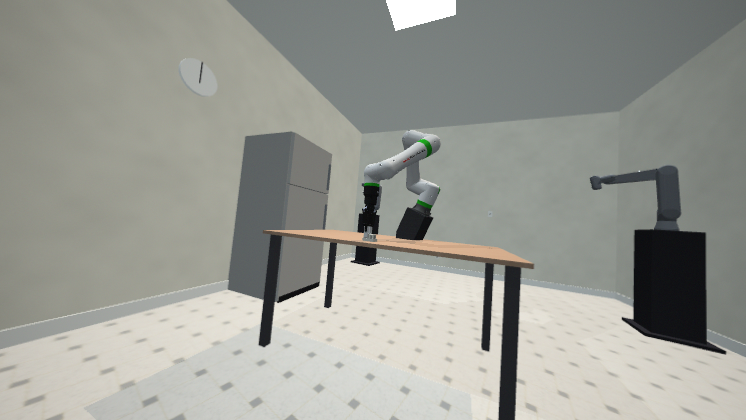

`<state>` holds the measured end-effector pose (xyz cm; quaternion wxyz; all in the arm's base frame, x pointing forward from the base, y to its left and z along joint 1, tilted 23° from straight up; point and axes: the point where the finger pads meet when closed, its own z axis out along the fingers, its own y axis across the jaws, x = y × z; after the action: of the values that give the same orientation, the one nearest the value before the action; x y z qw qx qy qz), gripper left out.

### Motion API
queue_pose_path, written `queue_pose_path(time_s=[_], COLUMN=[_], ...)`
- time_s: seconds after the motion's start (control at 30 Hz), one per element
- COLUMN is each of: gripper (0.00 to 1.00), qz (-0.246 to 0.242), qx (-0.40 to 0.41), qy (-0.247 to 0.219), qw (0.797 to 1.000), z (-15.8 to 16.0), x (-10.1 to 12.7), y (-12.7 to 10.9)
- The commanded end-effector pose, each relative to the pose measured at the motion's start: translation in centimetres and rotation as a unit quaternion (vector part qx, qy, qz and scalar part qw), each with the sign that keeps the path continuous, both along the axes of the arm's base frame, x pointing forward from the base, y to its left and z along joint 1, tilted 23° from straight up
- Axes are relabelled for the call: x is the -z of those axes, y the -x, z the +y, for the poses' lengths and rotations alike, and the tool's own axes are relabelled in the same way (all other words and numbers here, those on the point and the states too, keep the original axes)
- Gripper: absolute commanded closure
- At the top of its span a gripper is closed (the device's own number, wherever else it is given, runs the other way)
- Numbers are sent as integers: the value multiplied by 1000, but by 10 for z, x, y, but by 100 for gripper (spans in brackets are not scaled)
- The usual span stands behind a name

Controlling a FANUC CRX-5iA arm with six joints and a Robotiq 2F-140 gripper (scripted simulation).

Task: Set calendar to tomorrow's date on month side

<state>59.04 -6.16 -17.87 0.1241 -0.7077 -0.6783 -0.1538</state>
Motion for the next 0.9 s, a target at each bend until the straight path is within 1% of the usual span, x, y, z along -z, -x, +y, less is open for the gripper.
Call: queue_pose_path(time_s=[0.0, 0.73, 0.77, 0.87], gripper=[75, 75, 72, 72], qz=[0, 0, 0, 0], qx=[0, 0, 0, 0], qy=[0, 0, 0, 0], qw=[1000, 1000, 1000, 1000], z=[0, 0, 0, 0], x=[0, 0, 0, 0], y=[0, 0, 0, 0])
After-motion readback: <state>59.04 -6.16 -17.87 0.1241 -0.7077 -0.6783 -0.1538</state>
